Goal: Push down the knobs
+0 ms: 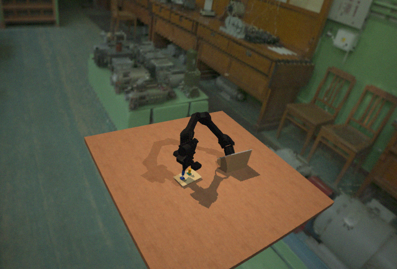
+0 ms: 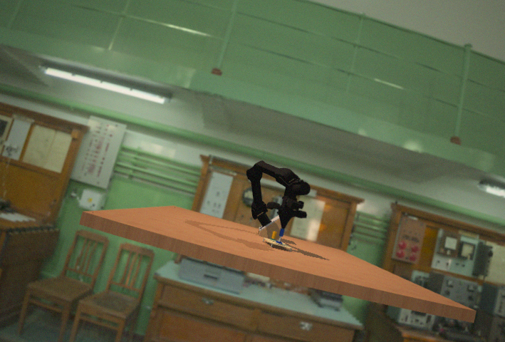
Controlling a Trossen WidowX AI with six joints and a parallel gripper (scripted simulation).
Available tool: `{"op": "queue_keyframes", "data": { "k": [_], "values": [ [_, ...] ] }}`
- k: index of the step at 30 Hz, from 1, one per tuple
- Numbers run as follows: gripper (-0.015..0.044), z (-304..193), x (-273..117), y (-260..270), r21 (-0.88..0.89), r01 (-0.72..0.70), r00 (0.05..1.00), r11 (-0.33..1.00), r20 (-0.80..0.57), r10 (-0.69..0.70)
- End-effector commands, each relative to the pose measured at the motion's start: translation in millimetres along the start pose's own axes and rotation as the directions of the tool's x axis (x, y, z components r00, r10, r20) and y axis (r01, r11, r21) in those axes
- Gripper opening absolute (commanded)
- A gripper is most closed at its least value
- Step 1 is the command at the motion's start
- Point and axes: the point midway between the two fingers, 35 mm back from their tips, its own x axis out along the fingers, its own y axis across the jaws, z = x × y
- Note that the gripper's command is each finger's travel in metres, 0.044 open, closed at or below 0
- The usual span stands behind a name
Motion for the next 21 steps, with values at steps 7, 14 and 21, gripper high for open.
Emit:
{"op": "queue_keyframes", "data": {
  "k": [7, 14, 21],
  "values": [
    [0.0000, -0.1, 0.6, -1.1, -0.002, 0.004, 1.000, 1.000, 0.000, -0.004],
    [0.0000, -0.1, 0.6, -1.1, -0.002, 0.004, 1.000, 1.000, 0.000, -0.004],
    [0.0000, -0.4, 2.8, -1.0, -0.002, 0.004, 1.000, 1.000, 0.000, -0.004]
  ]
}}
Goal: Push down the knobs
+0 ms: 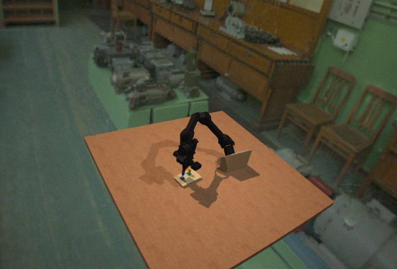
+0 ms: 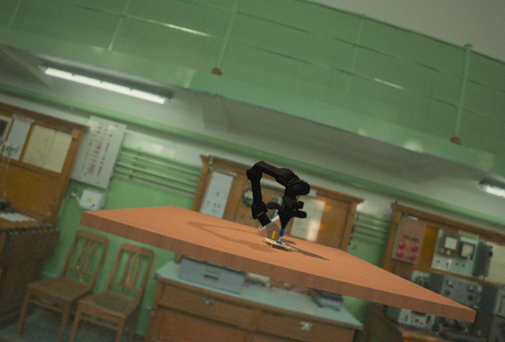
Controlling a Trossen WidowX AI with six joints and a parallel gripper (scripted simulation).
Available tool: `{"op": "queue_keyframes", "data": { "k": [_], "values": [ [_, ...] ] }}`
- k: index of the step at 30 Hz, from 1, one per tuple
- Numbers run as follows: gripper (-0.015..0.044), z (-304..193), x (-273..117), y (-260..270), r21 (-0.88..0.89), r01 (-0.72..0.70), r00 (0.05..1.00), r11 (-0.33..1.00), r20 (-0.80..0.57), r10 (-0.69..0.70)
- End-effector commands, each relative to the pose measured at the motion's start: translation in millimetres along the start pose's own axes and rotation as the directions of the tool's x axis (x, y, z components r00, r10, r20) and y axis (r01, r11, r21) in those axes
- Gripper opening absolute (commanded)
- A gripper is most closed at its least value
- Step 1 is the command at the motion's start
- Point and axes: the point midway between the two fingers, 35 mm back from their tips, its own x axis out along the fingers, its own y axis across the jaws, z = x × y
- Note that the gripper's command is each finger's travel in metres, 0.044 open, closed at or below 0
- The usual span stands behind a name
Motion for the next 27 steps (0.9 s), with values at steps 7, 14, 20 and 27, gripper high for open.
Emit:
{"op": "queue_keyframes", "data": {
  "k": [7, 14, 20, 27],
  "values": [
    [0.0000, -0.9, 5.9, -0.8, -0.003, 0.004, 1.000, 1.000, -0.001, -0.004],
    [0.0000, -1.1, 7.2, -0.8, -0.003, 0.004, 1.000, 1.000, -0.001, -0.004],
    [0.0000, -1.8, 12.0, -0.7, -0.003, 0.004, 1.000, 1.000, -0.001, -0.004],
    [0.0000, -1.8, 12.3, -0.7, -0.003, 0.004, 1.000, 1.000, -0.001, -0.004]
  ]
}}
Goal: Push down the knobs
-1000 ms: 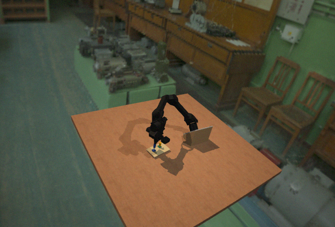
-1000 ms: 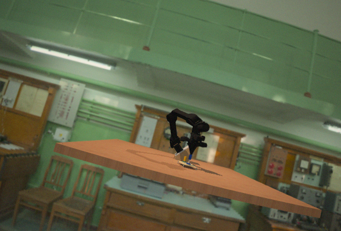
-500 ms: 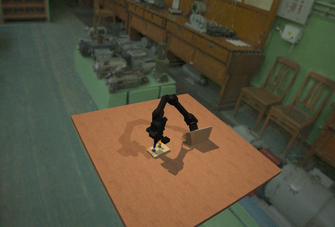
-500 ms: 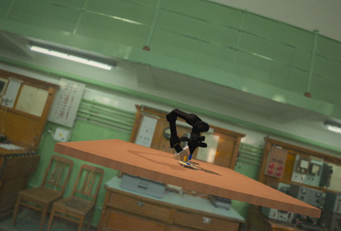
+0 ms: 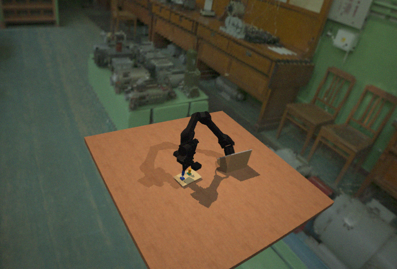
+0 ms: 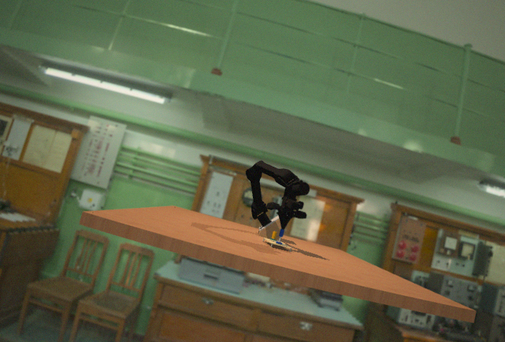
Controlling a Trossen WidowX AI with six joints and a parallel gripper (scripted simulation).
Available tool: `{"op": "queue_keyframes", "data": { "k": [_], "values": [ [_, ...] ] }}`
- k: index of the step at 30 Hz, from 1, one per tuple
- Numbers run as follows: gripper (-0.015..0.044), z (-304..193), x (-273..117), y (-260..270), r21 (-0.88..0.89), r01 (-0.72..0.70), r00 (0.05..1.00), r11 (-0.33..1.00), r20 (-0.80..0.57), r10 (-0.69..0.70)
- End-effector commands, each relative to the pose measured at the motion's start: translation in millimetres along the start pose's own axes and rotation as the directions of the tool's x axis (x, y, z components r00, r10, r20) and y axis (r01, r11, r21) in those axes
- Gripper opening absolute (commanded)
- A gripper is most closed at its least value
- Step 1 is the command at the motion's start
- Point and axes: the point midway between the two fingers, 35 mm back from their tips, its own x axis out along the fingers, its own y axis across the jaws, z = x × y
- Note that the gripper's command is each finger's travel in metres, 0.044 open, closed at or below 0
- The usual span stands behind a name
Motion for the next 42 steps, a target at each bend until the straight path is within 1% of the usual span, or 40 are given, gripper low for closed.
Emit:
{"op": "queue_keyframes", "data": {
  "k": [1, 42],
  "values": [
    [0.0000, -1, 9, -2, 0.007, 0.001, 1.000, 1.000, -0.014, -0.001],
    [0.0000, -3, 23, -2, 0.007, 0.001, 1.000, 1.000, -0.014, -0.001]
  ]
}}
